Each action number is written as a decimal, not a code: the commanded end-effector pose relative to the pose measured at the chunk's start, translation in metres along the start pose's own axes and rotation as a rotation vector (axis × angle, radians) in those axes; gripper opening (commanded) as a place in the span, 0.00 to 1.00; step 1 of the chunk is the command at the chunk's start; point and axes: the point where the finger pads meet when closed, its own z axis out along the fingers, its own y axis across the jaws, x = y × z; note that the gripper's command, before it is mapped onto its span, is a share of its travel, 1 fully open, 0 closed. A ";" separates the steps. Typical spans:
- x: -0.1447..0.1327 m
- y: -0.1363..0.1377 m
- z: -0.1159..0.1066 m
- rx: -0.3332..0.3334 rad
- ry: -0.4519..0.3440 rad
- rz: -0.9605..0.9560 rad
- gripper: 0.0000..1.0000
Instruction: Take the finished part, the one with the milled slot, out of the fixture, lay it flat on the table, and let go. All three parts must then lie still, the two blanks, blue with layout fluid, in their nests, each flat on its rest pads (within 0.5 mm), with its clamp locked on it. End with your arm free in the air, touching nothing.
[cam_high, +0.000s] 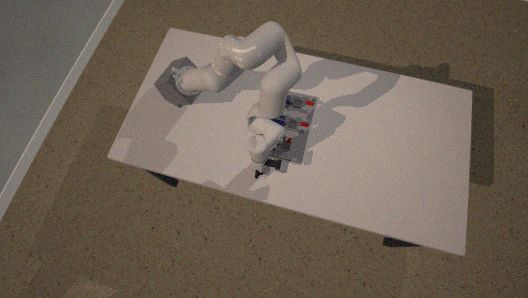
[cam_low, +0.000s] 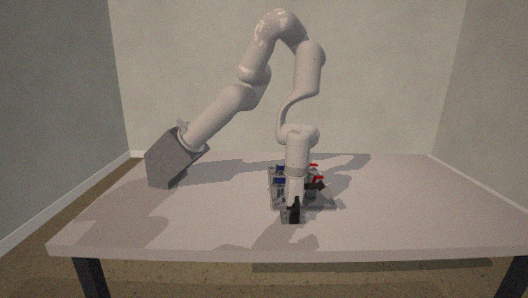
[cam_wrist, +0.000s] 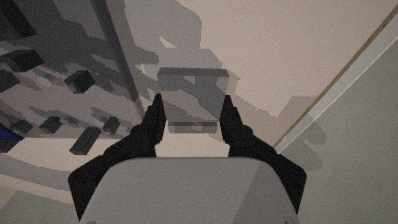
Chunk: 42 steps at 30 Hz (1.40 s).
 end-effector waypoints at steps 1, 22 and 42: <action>0.001 0.001 0.001 -0.002 0.002 0.000 0.00; 0.001 0.000 0.002 -0.002 0.002 0.000 0.00; 0.001 0.000 0.002 -0.002 0.002 0.000 0.95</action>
